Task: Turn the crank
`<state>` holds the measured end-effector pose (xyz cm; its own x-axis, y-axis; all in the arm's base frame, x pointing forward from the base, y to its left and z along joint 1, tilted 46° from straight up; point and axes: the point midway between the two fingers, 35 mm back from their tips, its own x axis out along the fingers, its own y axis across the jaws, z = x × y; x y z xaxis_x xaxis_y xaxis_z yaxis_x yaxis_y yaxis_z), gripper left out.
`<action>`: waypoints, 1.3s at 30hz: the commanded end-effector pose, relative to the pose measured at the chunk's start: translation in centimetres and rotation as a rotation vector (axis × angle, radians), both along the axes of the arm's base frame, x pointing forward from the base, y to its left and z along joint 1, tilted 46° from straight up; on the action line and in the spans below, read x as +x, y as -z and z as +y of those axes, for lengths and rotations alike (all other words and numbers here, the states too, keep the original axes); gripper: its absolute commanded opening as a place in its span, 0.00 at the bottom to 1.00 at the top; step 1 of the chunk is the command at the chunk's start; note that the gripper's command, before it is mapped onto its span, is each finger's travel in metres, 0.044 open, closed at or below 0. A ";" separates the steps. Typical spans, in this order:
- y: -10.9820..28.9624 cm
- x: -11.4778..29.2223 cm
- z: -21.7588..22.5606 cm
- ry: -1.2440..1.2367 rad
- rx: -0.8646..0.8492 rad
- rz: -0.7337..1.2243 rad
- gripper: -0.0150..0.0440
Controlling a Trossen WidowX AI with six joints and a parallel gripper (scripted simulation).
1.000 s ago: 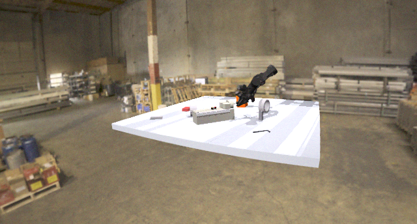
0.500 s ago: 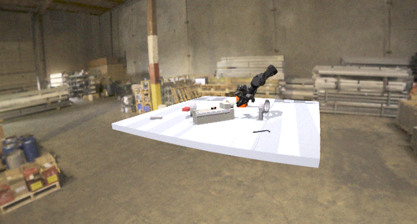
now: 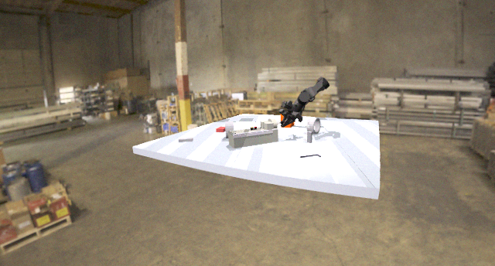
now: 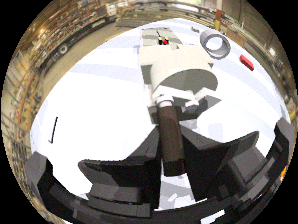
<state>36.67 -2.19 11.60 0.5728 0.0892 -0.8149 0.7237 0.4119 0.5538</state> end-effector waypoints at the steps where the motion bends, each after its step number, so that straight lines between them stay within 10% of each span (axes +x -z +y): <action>1: 0.1 0.1 0.1 -0.001 0.004 -0.001 0.25; 13: 0.0 0.0 0.0 0.000 0.000 0.000 0.25; 30: 0.0 0.0 0.0 0.000 0.000 0.000 1.00; 39: -2.9 -0.5 -3.0 -0.001 -0.001 0.001 1.00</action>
